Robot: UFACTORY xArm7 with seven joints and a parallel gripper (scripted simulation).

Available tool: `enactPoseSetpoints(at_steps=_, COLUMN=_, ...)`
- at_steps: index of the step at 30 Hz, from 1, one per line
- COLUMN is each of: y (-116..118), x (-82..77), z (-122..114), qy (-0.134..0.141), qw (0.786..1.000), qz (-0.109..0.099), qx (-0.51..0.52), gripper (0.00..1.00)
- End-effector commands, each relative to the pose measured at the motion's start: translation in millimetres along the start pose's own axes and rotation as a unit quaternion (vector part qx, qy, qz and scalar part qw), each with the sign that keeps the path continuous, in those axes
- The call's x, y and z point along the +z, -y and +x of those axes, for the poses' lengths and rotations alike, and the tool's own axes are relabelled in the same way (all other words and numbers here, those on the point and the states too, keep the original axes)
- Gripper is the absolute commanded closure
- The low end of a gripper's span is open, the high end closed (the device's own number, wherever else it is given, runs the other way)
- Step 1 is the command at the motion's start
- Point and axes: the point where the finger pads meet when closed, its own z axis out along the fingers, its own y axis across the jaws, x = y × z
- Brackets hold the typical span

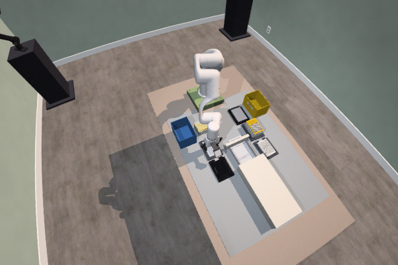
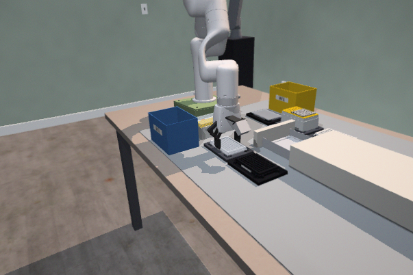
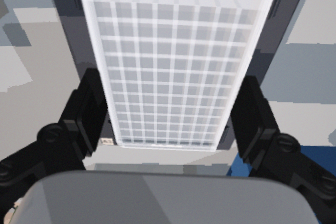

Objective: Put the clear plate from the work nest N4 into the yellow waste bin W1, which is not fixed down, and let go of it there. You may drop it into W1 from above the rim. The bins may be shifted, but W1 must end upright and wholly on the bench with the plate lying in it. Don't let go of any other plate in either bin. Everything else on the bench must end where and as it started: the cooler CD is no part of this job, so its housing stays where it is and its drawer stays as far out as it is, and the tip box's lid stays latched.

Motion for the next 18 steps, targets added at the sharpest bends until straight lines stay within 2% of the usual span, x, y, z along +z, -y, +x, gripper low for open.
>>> enactPoseSetpoints(at_steps=1, y=-0.7, x=-2.0, z=1.7, qy=-0.002, qw=1.0, qz=-0.001, qx=0.0, gripper=1.0)
enactPoseSetpoints(at_steps=18, y=-0.7, x=-10.6, z=1.7, qy=-0.002, qw=1.0, qz=-0.001, qx=0.0, gripper=1.0)
